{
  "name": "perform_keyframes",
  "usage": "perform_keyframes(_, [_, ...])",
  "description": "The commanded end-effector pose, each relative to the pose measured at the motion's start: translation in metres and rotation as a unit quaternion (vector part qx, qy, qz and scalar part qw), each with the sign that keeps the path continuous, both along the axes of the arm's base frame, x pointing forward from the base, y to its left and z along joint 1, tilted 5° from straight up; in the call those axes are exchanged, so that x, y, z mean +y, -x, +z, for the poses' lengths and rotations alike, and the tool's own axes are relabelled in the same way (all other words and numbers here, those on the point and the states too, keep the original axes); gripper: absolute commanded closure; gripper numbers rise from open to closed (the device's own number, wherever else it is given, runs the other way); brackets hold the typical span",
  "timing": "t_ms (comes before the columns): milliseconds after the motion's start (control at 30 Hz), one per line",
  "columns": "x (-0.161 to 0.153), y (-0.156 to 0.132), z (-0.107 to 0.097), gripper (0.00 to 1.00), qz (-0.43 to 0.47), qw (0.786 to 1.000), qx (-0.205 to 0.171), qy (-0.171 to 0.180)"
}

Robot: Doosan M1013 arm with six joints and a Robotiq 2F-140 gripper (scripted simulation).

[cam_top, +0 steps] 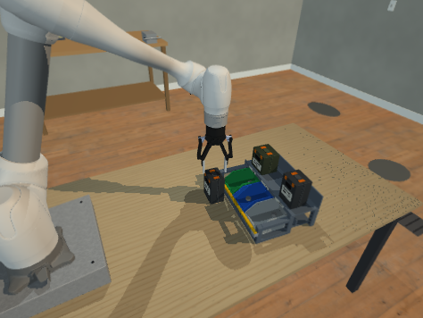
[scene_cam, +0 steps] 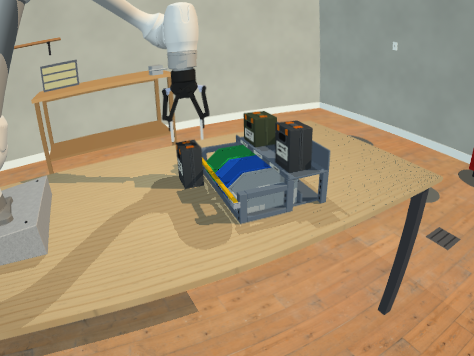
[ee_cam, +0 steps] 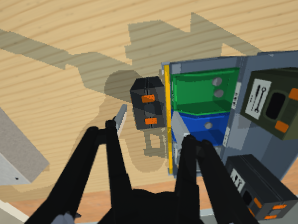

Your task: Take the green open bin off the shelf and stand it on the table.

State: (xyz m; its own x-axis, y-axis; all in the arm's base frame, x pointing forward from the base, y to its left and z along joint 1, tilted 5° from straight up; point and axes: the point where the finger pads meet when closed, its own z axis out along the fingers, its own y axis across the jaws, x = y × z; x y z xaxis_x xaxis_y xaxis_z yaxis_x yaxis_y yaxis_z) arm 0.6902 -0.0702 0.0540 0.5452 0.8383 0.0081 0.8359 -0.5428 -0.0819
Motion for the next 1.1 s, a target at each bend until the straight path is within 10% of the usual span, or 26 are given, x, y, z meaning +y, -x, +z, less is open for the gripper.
perform_keyframes(0, [0.0, 0.0, 0.0001, 0.43, 0.0, 1.0, 0.0, 0.0])
perform_keyframes(267, [0.0, 0.0, 0.0001, 0.43, 0.129, 0.992, -0.007, -0.008])
perform_keyframes(1067, [0.0, 0.0, 0.0001, 0.43, 0.129, 0.992, -0.007, -0.008])
